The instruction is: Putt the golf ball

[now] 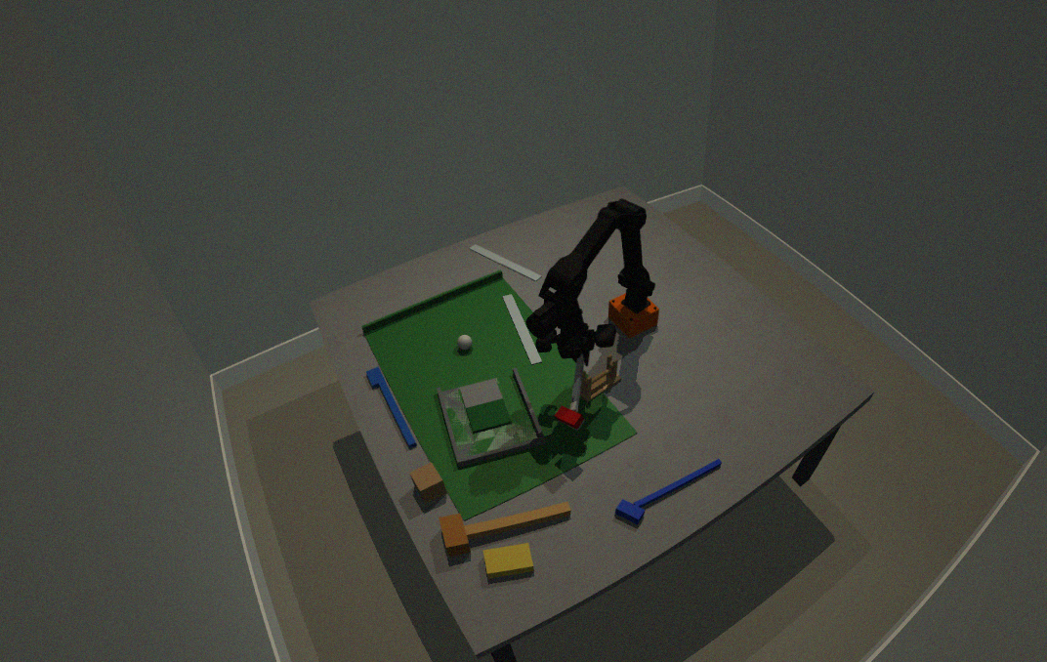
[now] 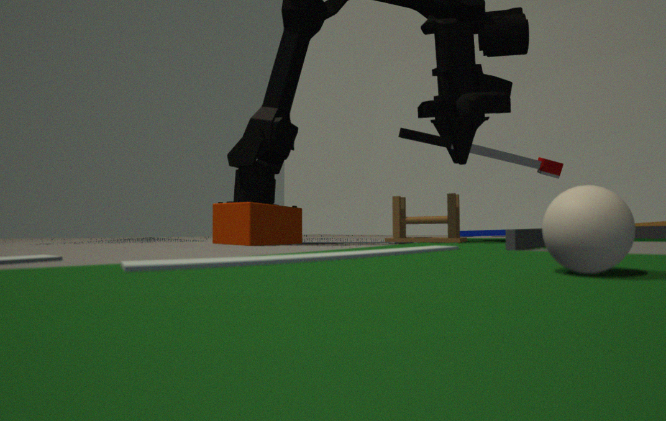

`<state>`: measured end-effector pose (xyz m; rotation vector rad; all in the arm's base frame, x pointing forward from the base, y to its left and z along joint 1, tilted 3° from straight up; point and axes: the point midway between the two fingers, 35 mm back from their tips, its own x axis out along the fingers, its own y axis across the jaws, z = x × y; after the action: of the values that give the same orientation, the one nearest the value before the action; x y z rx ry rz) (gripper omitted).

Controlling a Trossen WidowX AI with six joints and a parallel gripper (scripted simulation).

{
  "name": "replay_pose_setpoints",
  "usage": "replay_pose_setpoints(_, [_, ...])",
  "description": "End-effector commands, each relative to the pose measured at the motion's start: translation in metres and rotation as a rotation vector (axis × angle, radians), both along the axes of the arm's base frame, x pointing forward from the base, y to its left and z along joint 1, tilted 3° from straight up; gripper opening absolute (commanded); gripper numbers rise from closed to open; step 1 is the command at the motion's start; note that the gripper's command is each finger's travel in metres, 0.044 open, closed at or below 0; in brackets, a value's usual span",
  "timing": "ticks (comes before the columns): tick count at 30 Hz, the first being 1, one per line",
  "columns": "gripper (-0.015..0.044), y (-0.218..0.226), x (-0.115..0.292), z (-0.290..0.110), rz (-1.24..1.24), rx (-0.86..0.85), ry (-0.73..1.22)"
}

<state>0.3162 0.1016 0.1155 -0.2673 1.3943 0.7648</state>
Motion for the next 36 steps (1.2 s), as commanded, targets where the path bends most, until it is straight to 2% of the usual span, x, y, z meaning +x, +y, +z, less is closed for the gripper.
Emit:
replay_pose_setpoints(1, [0.0,-0.016,0.011,0.008,-0.135,0.038,0.029])
replay_pose_setpoints(19, [0.0,-0.101,0.037,0.028,-0.757,0.211,0.235])
replay_pose_setpoints(36, [0.0,-0.191,0.041,0.05,-1.353,0.447,0.494])
